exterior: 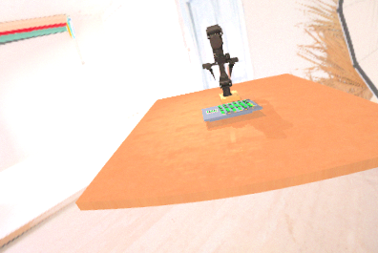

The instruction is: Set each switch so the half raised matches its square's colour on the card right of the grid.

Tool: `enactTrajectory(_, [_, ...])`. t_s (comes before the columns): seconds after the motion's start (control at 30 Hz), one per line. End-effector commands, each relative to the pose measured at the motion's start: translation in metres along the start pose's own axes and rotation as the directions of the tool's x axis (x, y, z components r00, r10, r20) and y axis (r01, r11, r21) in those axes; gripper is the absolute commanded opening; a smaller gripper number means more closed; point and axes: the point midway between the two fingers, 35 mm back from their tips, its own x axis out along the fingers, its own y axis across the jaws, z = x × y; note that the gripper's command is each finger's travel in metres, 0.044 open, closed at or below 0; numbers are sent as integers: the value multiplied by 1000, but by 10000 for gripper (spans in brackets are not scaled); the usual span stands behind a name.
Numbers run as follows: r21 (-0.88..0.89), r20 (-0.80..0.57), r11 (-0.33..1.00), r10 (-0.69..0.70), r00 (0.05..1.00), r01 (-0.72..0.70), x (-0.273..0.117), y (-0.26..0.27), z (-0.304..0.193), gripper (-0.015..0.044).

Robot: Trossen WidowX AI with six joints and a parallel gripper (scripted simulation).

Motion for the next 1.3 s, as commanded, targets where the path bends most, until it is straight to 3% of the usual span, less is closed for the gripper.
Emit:
enactTrajectory(0.0, [0, 0, 1000, 0, 1000, 0, 2, 0, 2, 374])
enactTrajectory(0.23, [-8, 14, 1000, 4, 1000, -4, 86, -11, 69, 190])
enactTrajectory(0.47, [-8, 14, 1000, 4, 1000, -4, 89, -11, 71, 6])
enactTrajectory(0.67, [-8, -11, 1000, 4, 1000, -4, 124, -11, 72, 0])
enactTrajectory(1.27, [-8, -11, 1000, 4, 1000, -4, 144, -11, 72, 0])
